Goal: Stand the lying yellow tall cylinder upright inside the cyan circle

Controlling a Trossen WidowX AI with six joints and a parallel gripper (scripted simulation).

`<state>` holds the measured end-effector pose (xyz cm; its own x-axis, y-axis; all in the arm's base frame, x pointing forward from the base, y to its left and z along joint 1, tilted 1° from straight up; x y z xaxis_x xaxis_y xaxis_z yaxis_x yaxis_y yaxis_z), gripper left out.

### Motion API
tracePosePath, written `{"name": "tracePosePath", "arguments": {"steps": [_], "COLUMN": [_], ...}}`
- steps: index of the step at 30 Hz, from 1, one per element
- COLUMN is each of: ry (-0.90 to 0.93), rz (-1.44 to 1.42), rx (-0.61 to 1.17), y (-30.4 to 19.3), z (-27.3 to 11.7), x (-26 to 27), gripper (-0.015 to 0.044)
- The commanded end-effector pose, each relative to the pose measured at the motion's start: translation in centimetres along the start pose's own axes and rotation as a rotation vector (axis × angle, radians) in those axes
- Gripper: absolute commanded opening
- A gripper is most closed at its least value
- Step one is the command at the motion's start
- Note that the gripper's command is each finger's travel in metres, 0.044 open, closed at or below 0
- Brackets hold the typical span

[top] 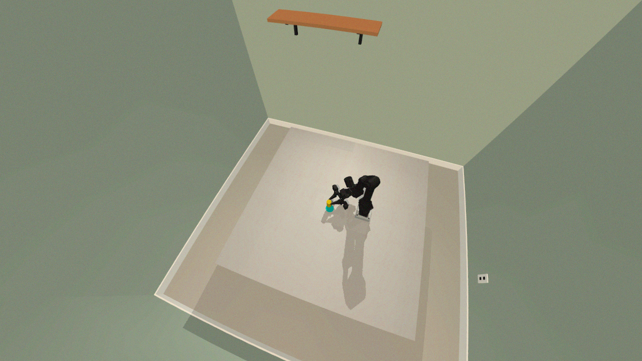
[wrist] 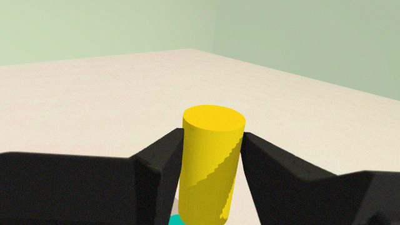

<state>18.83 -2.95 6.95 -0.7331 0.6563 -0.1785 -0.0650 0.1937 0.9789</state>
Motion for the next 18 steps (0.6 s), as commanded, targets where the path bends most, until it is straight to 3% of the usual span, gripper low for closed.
{"name": "tracePosePath", "arguments": {"steps": [1,18], "ry": [0.003,0.003], "rz": [-0.002,0.000], "rx": [-0.004,-0.003], "y": [-0.6,-2.4], "z": [0.0,0.1], "x": [0.5,1.4], "gripper": [0.0105,0.0105]}}
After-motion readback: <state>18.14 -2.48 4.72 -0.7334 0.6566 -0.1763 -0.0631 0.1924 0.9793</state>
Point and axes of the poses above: the point midway between the two fingers, 35 mm back from their tips, its own z axis out along the fingers, its own x axis across the jaws, y = z × x, the point moved 6 cm from there along -z, back along the fingers, and after that the axes turned 9 degrees about -z, right-handed, at the moved point
